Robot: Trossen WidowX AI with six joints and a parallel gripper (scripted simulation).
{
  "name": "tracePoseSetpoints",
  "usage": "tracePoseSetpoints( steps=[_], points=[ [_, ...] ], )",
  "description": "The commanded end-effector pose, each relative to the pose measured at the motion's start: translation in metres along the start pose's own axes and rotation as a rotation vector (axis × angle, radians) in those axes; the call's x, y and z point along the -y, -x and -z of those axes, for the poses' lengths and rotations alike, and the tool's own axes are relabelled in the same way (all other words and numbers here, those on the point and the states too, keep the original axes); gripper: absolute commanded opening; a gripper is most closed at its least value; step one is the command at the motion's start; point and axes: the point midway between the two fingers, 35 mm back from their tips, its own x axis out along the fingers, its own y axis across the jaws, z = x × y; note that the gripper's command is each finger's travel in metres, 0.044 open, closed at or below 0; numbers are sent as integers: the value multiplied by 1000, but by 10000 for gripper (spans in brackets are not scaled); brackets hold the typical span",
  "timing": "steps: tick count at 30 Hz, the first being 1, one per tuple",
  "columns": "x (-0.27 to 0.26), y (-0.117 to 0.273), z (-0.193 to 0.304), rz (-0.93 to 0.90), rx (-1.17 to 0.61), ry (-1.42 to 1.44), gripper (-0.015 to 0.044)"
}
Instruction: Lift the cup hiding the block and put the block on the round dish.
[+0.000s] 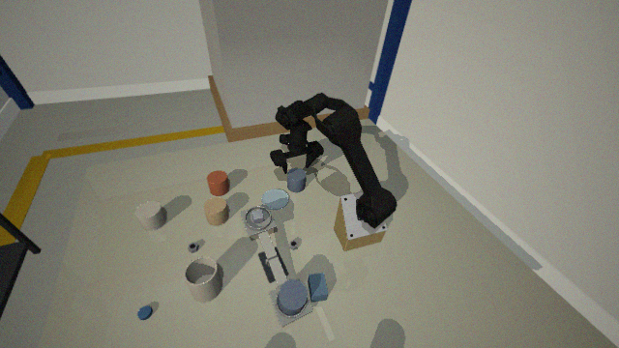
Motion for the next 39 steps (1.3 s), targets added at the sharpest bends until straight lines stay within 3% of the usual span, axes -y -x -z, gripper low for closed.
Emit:
tracePoseSetpoints(
  steps=[1, 5, 39],
  points=[
    [-3, 1, 5, 27, -7, 21, 361],
    [-16, 5, 9, 75, 11, 83, 260],
    [-95, 33, 48, 72, -4, 1186, 260]
  ],
)
